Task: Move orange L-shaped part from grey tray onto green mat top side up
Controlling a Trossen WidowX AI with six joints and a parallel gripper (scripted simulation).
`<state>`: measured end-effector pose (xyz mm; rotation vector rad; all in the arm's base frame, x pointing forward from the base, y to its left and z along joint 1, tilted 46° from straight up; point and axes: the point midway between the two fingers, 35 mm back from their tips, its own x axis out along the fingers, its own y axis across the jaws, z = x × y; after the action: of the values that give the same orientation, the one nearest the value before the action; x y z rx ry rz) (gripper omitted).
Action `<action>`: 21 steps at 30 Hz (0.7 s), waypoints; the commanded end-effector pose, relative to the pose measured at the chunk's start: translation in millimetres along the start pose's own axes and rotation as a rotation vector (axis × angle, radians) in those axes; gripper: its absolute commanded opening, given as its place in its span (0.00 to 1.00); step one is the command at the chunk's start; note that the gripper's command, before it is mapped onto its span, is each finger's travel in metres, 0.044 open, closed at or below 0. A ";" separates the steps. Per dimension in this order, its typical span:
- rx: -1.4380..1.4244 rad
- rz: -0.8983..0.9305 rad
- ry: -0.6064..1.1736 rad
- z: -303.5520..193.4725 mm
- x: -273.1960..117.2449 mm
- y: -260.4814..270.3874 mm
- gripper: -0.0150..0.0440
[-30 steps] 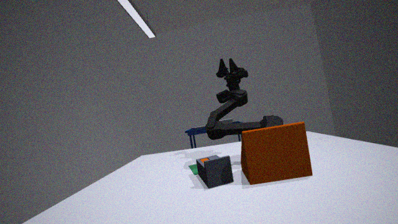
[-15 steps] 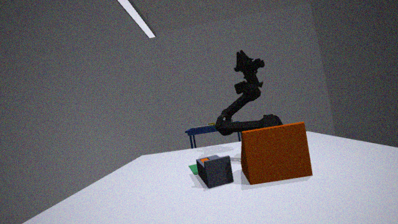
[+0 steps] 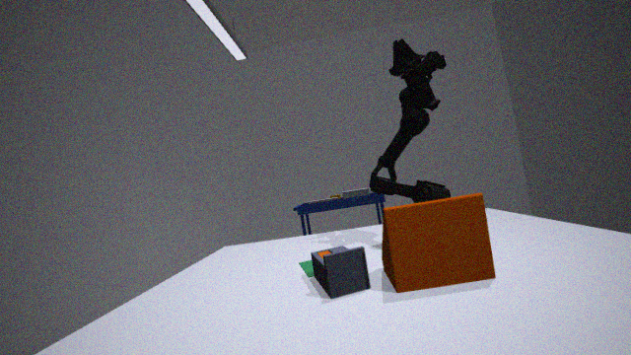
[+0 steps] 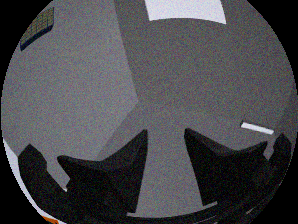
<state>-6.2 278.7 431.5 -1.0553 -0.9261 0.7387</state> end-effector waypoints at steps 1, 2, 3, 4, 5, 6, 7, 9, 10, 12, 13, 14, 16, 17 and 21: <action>-0.005 0.154 0.117 -19.0 41.7 59.1 0.56; 0.009 0.188 0.149 -25.3 48.4 71.3 0.56; 0.015 0.222 0.181 -32.4 54.6 83.5 0.56; 0.026 0.256 0.215 -39.7 60.1 95.7 0.56; 0.040 0.275 0.240 -50.9 65.6 104.9 0.56; 0.039 0.301 0.277 -61.8 70.5 114.6 0.56; 0.054 0.335 0.320 -71.5 74.5 127.0 0.56; 0.092 0.406 0.416 -93.6 80.3 152.4 0.56; 0.110 0.434 0.465 -105.8 81.9 163.5 0.56; 0.154 0.485 0.568 -129.3 82.7 185.0 0.56; 0.175 0.511 0.621 -141.2 81.9 195.3 0.56; 0.192 0.536 0.674 -153.1 80.4 205.3 0.56; 0.235 0.578 0.789 -177.5 75.2 223.7 0.56; 0.257 0.597 0.849 -189.7 71.5 232.2 0.56; 0.344 0.649 1.101 -237.4 50.2 261.4 0.56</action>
<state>175.8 343.0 194.8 -1.2706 0.2088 0.7590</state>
